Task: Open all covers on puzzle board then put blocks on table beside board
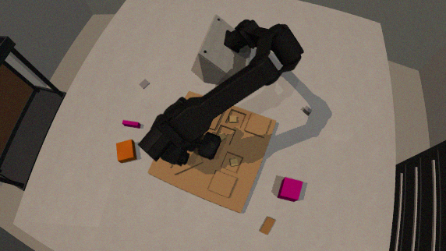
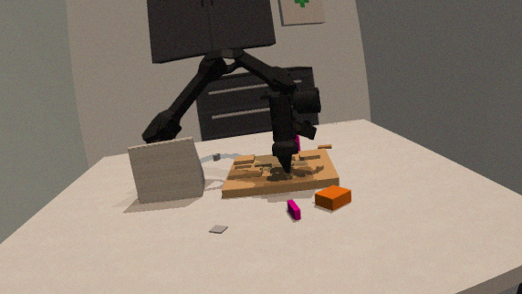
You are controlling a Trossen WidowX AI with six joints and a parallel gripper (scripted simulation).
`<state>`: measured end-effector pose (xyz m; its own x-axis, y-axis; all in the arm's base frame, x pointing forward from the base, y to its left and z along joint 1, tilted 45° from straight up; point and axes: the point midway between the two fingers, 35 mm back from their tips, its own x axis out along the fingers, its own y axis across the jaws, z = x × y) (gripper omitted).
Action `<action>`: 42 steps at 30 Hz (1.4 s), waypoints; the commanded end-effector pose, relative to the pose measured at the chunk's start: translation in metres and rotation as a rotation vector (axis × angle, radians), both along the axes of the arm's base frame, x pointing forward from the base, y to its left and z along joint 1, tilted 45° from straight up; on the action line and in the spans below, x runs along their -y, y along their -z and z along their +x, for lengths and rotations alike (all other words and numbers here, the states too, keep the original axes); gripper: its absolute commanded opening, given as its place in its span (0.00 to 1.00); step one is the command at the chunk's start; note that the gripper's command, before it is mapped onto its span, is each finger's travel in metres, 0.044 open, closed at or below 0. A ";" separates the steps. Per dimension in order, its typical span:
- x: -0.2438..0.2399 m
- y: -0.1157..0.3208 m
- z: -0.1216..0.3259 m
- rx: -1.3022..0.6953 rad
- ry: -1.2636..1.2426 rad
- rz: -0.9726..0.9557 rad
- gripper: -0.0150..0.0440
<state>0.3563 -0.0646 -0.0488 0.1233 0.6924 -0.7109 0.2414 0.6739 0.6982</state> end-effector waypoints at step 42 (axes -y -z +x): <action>-0.019 -0.028 0.038 0.010 0.002 0.007 0.25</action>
<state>0.3897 -0.0454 -0.0232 0.1255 0.6954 -0.7076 0.2350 0.6721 0.7022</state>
